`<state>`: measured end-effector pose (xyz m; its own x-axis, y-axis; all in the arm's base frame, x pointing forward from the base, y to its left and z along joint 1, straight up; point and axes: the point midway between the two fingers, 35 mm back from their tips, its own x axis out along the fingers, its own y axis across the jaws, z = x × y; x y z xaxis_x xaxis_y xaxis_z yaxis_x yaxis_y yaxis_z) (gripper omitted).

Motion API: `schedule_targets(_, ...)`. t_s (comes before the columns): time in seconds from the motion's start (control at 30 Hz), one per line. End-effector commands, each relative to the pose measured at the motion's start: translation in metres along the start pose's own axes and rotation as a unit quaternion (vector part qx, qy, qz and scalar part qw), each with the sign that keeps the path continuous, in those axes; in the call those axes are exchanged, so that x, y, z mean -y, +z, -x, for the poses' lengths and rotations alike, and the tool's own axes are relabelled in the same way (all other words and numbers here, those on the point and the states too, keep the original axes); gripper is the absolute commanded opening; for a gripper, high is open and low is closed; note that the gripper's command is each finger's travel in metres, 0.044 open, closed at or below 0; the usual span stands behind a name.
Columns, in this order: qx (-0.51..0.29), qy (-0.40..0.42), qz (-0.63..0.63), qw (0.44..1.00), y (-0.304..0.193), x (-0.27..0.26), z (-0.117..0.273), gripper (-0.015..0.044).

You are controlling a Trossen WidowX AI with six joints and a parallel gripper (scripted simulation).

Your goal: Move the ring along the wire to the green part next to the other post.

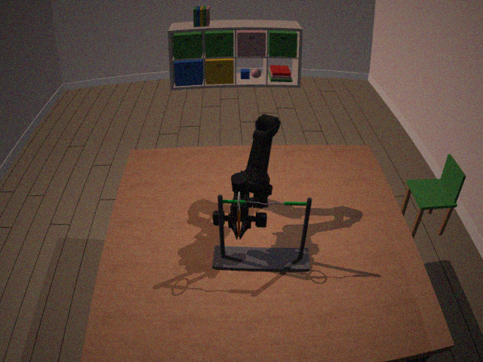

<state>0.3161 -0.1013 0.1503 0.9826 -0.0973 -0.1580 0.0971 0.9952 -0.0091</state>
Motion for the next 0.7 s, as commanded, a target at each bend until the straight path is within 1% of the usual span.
schedule_targets(0.0,0.000,0.001,0.002,1.000,0.001,-0.002,0.000,-0.0150)
schedule_targets(0.67,-0.004,0.002,-0.001,1.000,0.001,-0.022,0.000,-0.0150)
